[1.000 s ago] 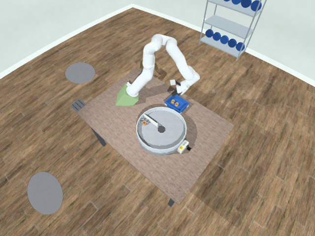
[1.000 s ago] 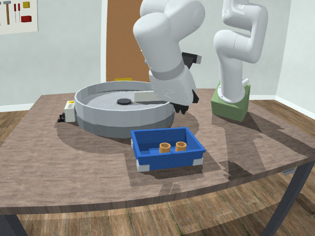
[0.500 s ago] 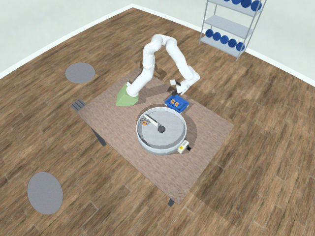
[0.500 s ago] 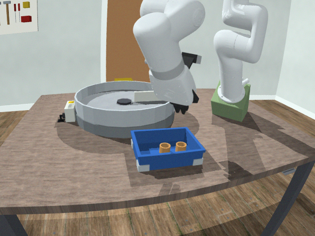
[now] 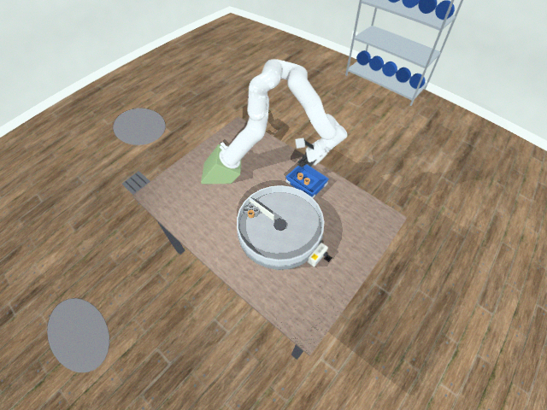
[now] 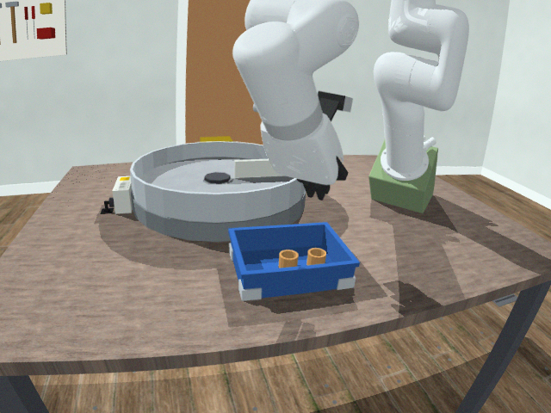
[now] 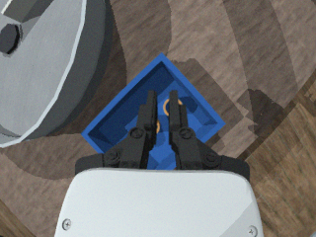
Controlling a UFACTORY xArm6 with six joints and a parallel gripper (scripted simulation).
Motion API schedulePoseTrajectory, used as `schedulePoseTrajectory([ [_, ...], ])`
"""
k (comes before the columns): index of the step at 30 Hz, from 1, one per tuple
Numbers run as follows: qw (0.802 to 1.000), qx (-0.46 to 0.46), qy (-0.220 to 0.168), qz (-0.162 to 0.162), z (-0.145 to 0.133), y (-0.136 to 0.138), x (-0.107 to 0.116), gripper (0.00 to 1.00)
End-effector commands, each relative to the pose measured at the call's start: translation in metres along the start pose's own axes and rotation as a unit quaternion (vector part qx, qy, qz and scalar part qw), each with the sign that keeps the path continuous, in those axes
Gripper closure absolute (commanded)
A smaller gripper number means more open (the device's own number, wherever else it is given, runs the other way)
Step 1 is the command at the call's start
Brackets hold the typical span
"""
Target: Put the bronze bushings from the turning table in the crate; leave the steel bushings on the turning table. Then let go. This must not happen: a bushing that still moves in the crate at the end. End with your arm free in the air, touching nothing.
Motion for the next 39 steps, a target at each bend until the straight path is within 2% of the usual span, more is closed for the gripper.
schedulePoseTrajectory([
  [1, 1.0, 0.0, -0.002, 0.0, 0.0, 0.0, 0.001, 0.88],
  [11, 1.0, 0.0, -0.002, 0.0, 0.002, -0.005, -0.001, 0.87],
  [21, 1.0, 0.0, -0.002, 0.0, 0.043, -0.075, -0.046, 0.87],
  [23, 1.0, 0.0, -0.002, 0.0, 0.043, -0.075, -0.046, 0.87],
  [24, 1.0, 0.0, -0.002, 0.0, 0.053, -0.093, -0.057, 0.87],
  [38, 1.0, 0.0, -0.002, 0.0, 0.102, -0.175, -0.109, 0.87],
  [39, 1.0, 0.0, -0.002, 0.0, 0.102, -0.175, -0.109, 0.87],
])
Point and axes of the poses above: the point where the finger pads meet when closed, its own x axis back along the fingers, its own y axis across the jaws, z = x × y, the point moved 8 cm from there along x, back along the fingers, and after that the axes turned 10 degrees about -x, right-handed, at the moved point
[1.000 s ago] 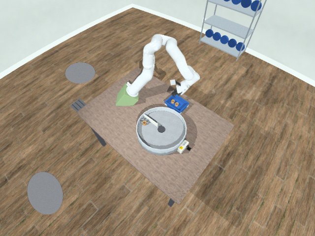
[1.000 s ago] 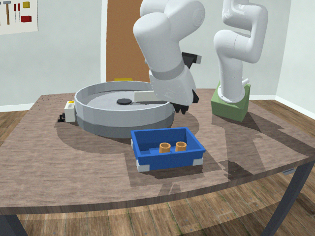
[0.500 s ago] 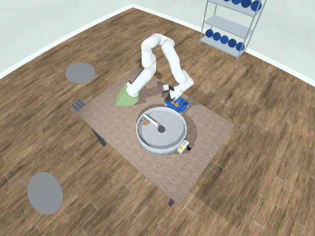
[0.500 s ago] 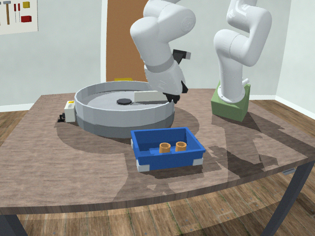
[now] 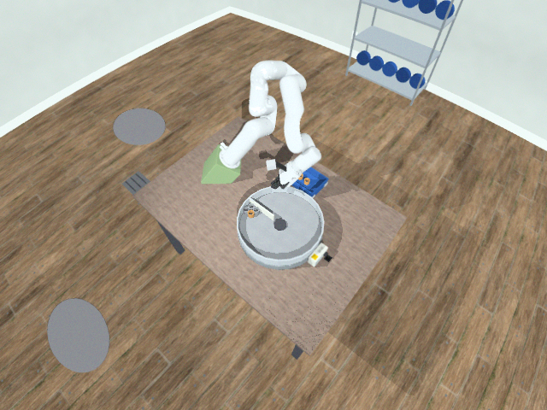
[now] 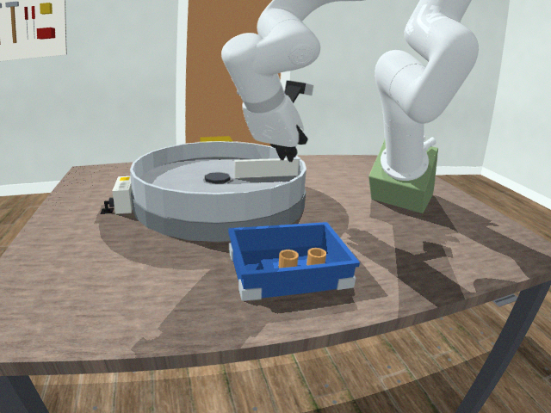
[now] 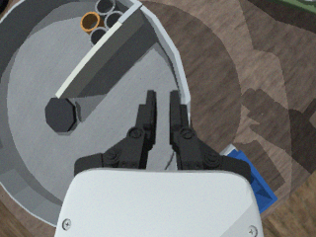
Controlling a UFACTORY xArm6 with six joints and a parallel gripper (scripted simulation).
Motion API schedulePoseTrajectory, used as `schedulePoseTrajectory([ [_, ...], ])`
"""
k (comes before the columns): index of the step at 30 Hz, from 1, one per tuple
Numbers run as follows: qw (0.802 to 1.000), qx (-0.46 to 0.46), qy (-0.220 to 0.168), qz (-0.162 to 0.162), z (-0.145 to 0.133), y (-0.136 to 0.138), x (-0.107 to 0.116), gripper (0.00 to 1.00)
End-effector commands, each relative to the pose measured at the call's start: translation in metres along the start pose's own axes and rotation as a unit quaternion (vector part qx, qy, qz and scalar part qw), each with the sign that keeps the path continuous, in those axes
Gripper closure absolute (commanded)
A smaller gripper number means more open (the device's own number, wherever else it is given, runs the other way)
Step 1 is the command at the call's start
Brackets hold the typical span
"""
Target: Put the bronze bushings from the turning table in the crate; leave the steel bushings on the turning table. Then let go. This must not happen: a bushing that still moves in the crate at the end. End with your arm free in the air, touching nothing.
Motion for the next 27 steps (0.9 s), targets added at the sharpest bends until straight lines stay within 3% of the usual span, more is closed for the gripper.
schedulePoseTrajectory([
  [1, 1.0, 0.002, -0.005, -0.002, 0.008, -0.022, -0.012, 0.87],
  [2, 1.0, 0.002, -0.005, -0.002, 0.018, -0.04, -0.023, 0.87],
  [16, 1.0, 0.002, -0.005, -0.002, 0.063, -0.118, -0.073, 0.87],
  [27, 1.0, 0.002, -0.005, -0.002, 0.074, -0.136, -0.085, 0.87],
])
Point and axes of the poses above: the point where the finger pads meet when closed, its own x axis back along the fingers, its own y axis across the jaws, z = x × y, the point moved 8 cm from there along x, back along the fingers, and after that the axes turned 10 degrees about -x, right-handed, at the moved point
